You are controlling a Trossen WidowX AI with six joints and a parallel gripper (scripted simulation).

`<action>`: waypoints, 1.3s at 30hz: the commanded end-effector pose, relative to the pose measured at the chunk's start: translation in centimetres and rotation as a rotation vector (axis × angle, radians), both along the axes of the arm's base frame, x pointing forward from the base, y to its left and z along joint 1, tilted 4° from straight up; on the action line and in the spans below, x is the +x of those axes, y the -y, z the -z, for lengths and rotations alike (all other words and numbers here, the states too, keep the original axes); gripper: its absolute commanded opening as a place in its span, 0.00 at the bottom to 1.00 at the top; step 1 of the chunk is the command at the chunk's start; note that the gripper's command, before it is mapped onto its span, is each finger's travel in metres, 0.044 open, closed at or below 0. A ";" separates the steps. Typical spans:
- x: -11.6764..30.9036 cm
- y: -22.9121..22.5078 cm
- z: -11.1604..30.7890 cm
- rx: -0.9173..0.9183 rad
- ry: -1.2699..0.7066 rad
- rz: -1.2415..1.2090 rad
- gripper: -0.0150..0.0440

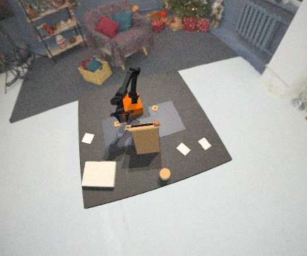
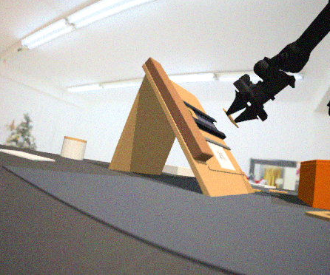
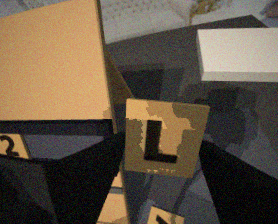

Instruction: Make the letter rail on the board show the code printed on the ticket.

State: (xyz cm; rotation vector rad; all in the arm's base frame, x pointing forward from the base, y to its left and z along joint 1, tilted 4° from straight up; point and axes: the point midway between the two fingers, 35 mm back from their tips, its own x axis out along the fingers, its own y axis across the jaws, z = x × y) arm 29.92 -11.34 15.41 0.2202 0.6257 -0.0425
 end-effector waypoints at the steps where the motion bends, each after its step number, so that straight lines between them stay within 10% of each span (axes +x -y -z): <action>1: -1.3 1.5 1.0 -0.061 -0.004 -0.022 0.25; 39: 0.9 3.4 5.1 -0.139 -0.006 -0.047 0.25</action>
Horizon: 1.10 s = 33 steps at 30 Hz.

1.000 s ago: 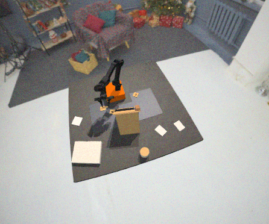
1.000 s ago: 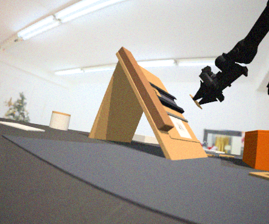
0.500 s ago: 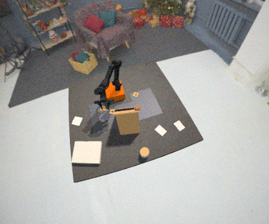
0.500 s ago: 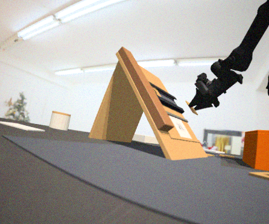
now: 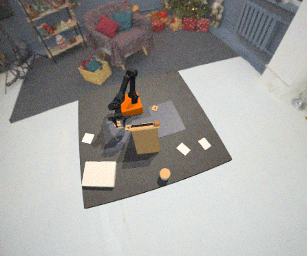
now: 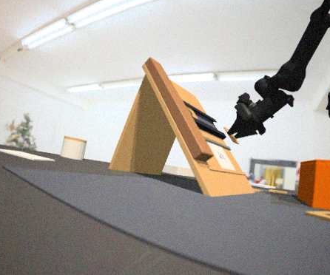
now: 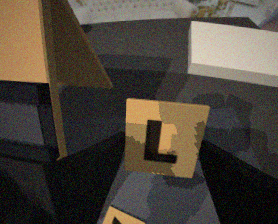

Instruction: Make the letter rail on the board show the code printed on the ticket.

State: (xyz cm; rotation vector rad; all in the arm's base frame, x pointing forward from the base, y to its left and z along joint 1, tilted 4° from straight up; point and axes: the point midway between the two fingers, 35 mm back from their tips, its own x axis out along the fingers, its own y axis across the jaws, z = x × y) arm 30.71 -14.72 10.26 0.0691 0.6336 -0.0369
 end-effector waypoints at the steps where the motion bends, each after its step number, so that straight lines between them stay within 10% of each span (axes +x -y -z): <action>1: 0.1 0.0 0.0 0.000 0.002 0.004 0.25; 33: 0.1 -1.7 -0.3 0.001 0.002 0.004 0.25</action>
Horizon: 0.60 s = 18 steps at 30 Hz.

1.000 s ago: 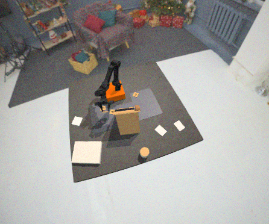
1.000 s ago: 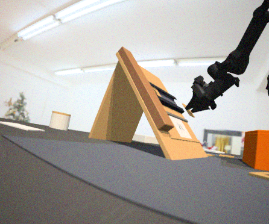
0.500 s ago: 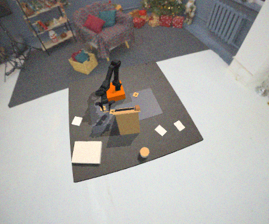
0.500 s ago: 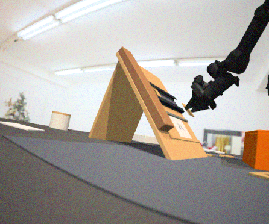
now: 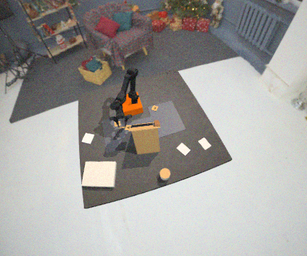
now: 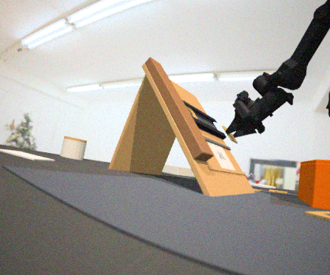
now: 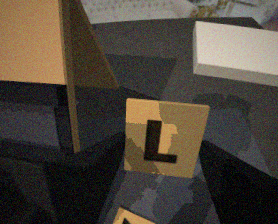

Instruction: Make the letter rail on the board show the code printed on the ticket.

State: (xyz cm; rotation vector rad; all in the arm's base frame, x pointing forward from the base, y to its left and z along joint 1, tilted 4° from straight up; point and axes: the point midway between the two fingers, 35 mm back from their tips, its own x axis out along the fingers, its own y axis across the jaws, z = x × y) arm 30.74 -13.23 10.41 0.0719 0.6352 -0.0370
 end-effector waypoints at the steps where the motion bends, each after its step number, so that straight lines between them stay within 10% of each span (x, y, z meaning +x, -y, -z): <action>1: 0.0 -0.2 -0.1 -0.001 0.004 0.003 0.25; 18: 0.1 -1.1 -0.2 0.000 0.004 0.003 0.25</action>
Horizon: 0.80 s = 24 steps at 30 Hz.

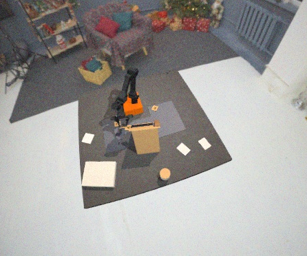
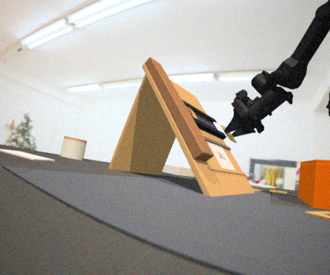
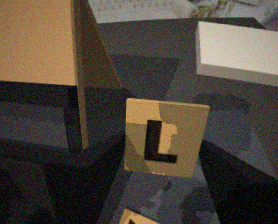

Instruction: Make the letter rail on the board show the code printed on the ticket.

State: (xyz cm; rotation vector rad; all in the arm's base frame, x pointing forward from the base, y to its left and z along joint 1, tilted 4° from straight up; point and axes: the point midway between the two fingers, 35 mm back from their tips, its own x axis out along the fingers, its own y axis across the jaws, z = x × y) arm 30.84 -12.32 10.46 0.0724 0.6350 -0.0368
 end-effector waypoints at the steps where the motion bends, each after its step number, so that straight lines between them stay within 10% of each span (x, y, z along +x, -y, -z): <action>1: 0.1 -0.2 -0.1 -0.001 0.004 0.004 0.25; 24: 0.1 -1.4 -0.2 0.000 0.004 0.004 0.25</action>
